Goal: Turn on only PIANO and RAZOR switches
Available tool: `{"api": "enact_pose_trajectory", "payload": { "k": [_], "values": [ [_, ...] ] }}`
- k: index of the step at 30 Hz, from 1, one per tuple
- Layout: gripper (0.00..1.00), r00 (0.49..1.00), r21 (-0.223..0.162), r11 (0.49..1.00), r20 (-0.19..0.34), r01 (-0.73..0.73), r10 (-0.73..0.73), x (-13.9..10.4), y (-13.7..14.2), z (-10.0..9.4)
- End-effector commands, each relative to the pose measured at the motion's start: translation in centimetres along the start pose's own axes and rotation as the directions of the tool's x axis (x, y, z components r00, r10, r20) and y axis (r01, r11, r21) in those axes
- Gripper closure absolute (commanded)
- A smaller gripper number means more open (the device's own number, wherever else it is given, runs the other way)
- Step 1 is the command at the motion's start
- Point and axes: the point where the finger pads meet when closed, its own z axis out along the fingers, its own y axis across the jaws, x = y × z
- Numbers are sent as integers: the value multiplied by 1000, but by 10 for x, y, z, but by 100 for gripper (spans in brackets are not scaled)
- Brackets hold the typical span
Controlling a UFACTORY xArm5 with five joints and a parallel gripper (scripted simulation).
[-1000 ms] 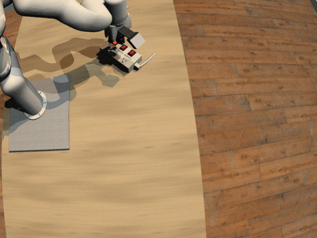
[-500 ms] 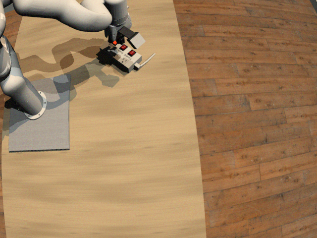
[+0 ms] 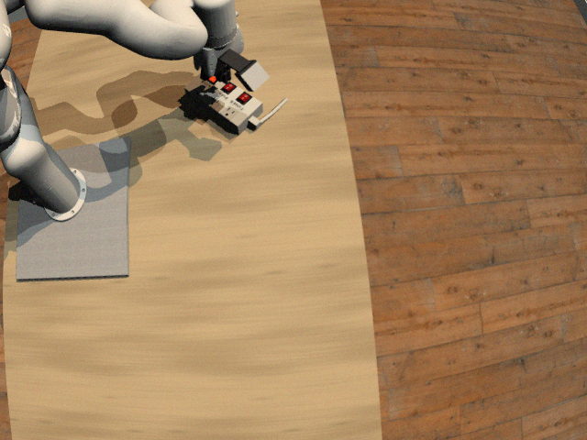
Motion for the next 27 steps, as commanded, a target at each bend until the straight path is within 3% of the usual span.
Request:
{"api": "enact_pose_trajectory", "payload": {
  "k": [1, 27],
  "values": [
    [100, 1000, 3, 1000, -1, 0, 0, 0, -1, 2],
    [100, 1000, 3, 1000, -1, 0, 0, 1, -1, 29]
  ]
}}
